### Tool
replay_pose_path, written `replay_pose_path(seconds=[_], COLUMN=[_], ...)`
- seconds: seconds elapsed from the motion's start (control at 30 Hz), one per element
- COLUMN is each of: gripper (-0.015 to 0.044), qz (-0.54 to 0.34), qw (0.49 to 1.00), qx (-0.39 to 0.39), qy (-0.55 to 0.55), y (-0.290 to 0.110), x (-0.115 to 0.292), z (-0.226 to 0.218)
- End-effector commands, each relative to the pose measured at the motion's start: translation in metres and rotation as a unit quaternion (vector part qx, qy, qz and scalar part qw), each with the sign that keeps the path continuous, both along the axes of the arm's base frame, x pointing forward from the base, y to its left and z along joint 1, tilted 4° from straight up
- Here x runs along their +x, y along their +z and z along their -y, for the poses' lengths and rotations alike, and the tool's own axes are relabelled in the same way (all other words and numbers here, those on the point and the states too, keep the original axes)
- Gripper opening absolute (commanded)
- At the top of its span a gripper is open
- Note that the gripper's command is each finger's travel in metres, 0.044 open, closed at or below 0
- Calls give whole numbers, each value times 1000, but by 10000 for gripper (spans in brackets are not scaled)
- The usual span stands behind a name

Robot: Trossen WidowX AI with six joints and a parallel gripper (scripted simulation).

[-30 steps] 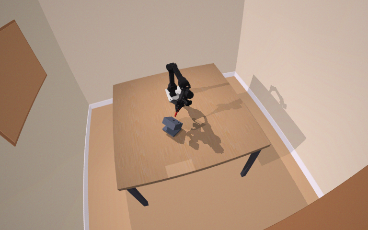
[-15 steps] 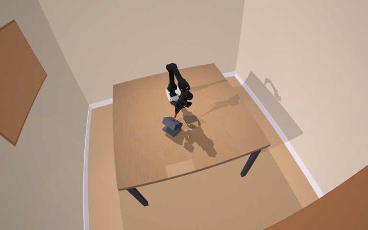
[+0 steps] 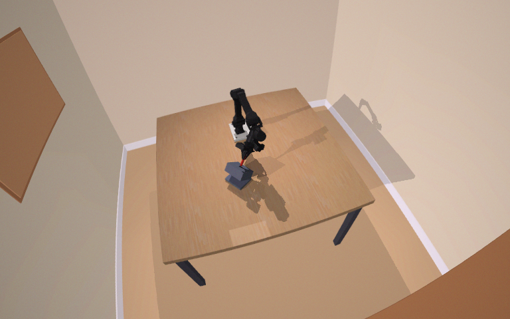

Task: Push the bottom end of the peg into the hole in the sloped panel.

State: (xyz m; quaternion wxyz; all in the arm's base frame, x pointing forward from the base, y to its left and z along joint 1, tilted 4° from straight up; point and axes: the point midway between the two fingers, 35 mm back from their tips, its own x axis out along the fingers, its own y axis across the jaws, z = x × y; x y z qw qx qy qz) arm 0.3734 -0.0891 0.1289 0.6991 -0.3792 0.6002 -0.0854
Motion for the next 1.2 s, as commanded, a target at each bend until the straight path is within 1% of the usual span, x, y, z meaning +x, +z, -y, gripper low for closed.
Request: replay_pose_path(seconds=[0.0,1.17], gripper=[0,0], qz=[2,2], qw=[1000,1000], qx=[0,0], qy=[0,0], y=[2,-7], x=[0,2], z=[0,3])
